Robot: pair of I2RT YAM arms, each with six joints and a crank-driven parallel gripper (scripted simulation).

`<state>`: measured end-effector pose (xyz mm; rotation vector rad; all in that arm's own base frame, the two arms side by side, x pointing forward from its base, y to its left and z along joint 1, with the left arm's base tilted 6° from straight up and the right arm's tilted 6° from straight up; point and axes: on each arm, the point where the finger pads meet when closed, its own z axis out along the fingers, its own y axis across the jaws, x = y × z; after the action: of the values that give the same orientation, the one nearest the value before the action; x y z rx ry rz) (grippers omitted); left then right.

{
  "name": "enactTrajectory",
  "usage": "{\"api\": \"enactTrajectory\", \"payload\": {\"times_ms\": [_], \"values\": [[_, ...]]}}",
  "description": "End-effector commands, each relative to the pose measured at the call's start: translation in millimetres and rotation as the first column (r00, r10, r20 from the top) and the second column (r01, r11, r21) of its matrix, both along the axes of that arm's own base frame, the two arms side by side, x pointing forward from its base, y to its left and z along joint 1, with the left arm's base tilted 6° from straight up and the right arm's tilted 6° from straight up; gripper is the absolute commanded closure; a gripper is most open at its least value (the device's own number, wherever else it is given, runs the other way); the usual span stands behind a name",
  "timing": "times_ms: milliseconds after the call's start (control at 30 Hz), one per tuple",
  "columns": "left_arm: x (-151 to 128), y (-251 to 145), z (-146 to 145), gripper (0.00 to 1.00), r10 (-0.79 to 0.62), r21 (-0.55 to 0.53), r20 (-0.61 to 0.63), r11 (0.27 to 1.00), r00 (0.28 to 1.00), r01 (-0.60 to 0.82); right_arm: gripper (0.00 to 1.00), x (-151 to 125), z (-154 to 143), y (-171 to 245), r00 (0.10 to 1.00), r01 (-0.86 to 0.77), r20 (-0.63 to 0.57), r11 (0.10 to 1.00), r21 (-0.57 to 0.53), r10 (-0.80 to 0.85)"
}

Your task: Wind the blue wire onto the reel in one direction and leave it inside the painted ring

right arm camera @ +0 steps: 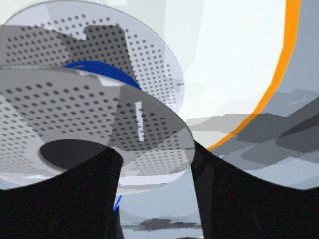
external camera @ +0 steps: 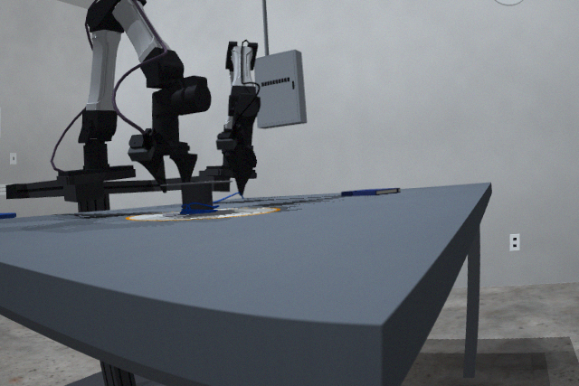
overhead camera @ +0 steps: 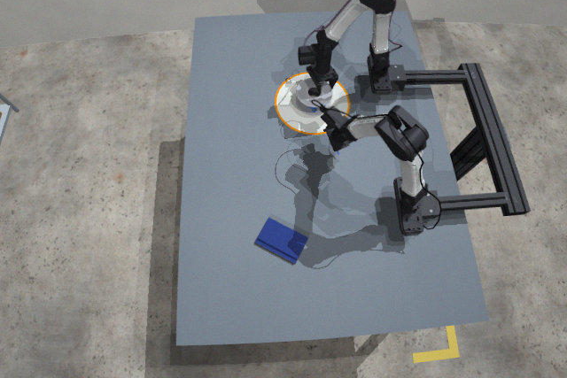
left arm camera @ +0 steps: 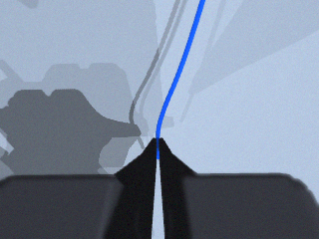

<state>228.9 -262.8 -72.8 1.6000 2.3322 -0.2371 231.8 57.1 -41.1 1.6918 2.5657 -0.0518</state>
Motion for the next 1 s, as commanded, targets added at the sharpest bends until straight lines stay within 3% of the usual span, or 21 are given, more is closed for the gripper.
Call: {"api": "enactTrajectory", "payload": {"times_ms": [0,200,333,400,433,633,767,900,967], "values": [[8,-28,9,1.0,0.0,-0.06,0.026,0.998,1.0,0.002,0.5,17,1,-17,0.955,-0.298,0.003,0.954,-0.022,0.298],[19,-59,9,1.0,0.032,-0.094,0.042,0.995,0.999,-0.028,0.5,52,5,-42,0.792,-0.61,-0.035,0.791,-0.031,0.609],[27,-77,9,1.0,0.108,-0.12,0.046,0.988,0.993,-0.102,0.5,82,7,-41,0.639,-0.769,-0.058,0.638,-0.037,0.767],[27,-77,9,1.0,0.108,-0.12,0.046,0.988,0.993,-0.102,0.5,82,7,-41,0.639,-0.769,-0.058,0.638,-0.037,0.767],[29,-79,9,1.0,0.141,-0.12,0.045,0.984,0.989,-0.135,0.5,87,7,-38,0.52,-0.854,-0.066,0.518,-0.044,0.852],[37,-91,9,1.0,0.281,-0.245,0.059,0.934,0.958,-0.259,0.5,108,6,-9,0.184,-0.983,-0.095,0.18,-0.048,0.978],[38,-91,9,1.0,0.339,-0.356,0.075,0.887,0.938,-0.293,0.5,109,5,3,-0.089,-0.995,-0.113,-0.094,-0.039,0.99],[41,-94,16,1.0,0.303,-0.415,0.092,0.877,0.949,-0.24,0.5,106,5,3,-0.341,-0.938,-0.127,-0.345,-0.012,0.931],[41,-94,16,1.0,0.303,-0.415,0.092,0.877,0.949,-0.24,0.5,106,5,3,-0.341,-0.938,-0.127,-0.345,-0.012,0.931]]}}
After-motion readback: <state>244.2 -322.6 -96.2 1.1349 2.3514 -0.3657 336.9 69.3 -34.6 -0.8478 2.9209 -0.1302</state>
